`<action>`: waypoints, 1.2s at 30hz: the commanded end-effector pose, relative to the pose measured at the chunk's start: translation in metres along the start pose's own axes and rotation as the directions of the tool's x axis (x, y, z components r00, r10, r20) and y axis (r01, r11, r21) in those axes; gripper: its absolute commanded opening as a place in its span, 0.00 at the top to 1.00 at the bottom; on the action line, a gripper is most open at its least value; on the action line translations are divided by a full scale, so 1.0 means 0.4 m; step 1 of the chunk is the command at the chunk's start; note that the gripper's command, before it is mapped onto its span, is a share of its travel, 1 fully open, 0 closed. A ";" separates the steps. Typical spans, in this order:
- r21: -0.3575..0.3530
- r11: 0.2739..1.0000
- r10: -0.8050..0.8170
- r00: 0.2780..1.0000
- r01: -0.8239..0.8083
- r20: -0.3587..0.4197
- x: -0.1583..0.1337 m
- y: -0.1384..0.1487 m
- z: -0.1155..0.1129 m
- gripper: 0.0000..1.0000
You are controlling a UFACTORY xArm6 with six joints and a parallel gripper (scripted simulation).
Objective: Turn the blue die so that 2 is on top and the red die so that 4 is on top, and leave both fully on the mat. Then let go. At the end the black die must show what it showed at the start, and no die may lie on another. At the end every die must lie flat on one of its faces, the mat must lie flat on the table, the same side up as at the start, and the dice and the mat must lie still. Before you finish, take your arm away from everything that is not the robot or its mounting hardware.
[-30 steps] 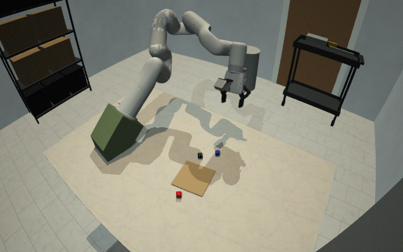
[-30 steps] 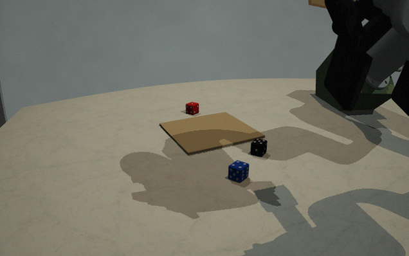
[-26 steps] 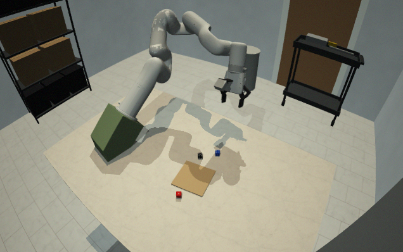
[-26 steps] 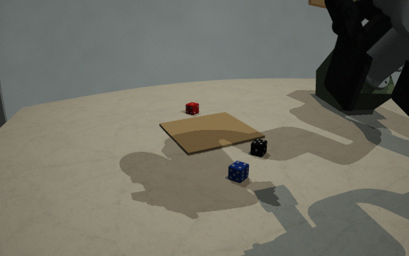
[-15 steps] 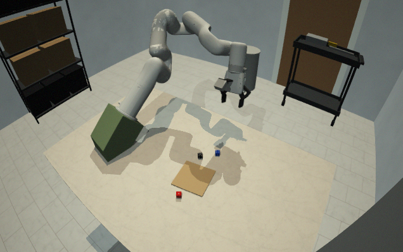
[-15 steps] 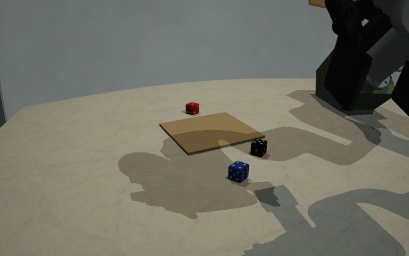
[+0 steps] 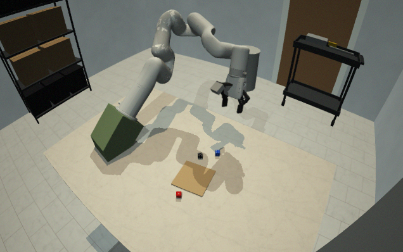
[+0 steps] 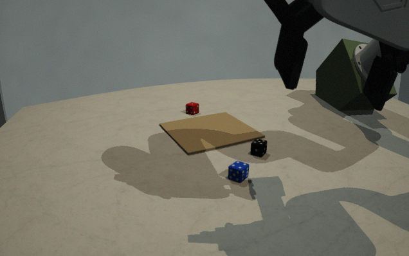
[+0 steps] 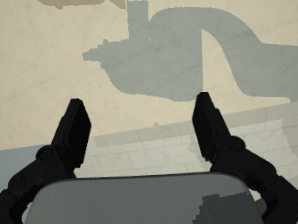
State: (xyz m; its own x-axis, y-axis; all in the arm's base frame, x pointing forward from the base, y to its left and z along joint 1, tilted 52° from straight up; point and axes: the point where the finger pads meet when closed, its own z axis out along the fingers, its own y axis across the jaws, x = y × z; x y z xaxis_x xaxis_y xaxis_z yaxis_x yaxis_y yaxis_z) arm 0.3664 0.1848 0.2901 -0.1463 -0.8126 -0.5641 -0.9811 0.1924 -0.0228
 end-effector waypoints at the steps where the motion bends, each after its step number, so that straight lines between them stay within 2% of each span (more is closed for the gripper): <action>1: -0.027 0.985 0.169 0.985 -0.170 -0.016 0.056 -0.058 0.026 0.00; 4: -0.030 0.981 0.193 0.981 -0.193 -0.018 0.065 -0.065 0.030 0.00; 5: -0.041 0.959 0.278 0.960 -0.279 -0.026 0.098 -0.089 0.043 0.00; 7: -0.044 0.951 0.304 0.952 -0.305 -0.028 0.109 -0.097 0.047 0.00; 16: -0.074 0.837 0.540 0.840 -0.543 -0.054 0.219 -0.161 0.087 0.00; 19: -0.084 0.778 0.619 0.783 -0.622 -0.064 0.262 -0.182 0.101 0.00; 21: -0.084 0.778 0.619 0.783 -0.622 -0.064 0.262 -0.182 0.101 0.00; 23: -0.094 0.705 0.699 0.711 -0.703 -0.076 0.311 -0.202 0.117 0.00; 27: -0.101 0.641 0.756 0.649 -0.761 -0.085 0.351 -0.217 0.130 0.00; 36: -0.124 0.405 0.900 0.419 -0.906 -0.118 0.484 -0.251 0.171 0.00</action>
State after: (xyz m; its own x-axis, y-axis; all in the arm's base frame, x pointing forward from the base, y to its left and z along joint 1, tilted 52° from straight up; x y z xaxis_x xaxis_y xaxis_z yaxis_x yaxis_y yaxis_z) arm 0.4387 0.0653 0.1487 -0.9108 -0.3328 -0.2444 -0.4129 0.7231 0.5537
